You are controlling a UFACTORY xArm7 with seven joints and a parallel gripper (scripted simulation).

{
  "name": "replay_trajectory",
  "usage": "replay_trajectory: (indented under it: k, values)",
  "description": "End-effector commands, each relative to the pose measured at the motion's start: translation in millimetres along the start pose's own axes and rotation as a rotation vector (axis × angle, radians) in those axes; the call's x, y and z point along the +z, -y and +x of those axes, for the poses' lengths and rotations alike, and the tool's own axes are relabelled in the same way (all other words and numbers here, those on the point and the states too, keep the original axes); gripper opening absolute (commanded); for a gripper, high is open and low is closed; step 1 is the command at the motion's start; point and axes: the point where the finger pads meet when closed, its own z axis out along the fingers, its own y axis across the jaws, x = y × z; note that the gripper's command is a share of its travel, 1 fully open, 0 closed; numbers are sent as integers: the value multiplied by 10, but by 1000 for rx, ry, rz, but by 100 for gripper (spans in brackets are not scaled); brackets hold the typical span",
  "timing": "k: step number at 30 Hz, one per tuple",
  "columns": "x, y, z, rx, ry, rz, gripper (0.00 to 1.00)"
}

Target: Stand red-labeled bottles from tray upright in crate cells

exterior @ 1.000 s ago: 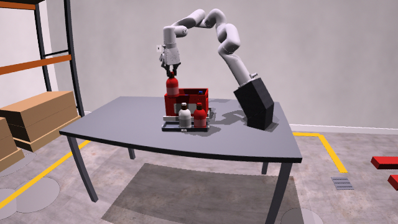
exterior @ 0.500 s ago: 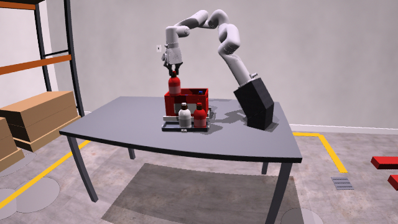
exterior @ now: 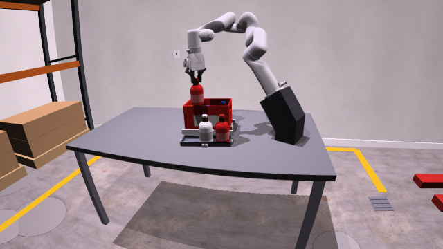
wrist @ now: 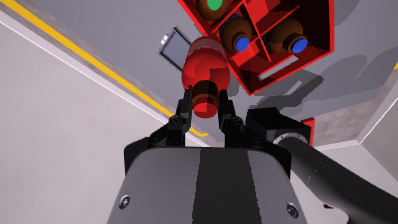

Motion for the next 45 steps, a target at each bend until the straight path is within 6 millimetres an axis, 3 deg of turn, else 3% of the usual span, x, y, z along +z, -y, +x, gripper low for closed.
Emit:
replay_trajectory:
  k: [1,45]
  values:
    - [-17,-32,27,-1,-2,5,0]
    - [-14,-841,451,-1,-2,5,0]
